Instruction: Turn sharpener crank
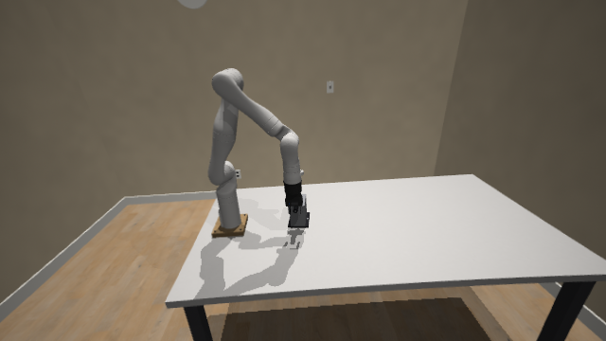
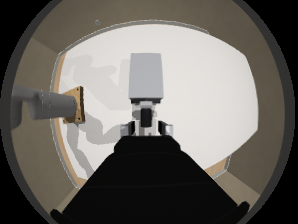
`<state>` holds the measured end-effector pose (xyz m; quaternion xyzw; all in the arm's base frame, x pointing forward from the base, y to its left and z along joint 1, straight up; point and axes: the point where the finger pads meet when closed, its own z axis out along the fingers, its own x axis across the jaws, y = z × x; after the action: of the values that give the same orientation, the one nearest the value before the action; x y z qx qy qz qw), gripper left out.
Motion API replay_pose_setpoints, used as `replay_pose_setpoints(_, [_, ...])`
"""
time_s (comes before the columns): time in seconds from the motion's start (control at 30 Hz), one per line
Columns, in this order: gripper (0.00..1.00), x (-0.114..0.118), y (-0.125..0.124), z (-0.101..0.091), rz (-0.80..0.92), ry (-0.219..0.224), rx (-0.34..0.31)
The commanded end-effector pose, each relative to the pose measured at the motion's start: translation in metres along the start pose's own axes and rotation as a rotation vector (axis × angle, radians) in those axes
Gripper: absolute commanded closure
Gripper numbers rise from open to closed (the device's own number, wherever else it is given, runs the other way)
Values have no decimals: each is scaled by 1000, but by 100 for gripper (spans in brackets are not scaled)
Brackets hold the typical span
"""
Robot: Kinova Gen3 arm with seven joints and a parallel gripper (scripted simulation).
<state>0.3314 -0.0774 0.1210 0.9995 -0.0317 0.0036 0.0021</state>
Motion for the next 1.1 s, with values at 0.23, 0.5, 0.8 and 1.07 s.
replay_pose_setpoints(0.23, [3,0,0,5,-1,-2,1])
replay_pose_setpoints(0.5, [3,0,0,6,-1,-2,1])
replay_pose_setpoints(0.8, [3,0,0,6,-1,-2,1])
replay_pose_setpoints(1.07, [3,0,0,6,-1,-2,1])
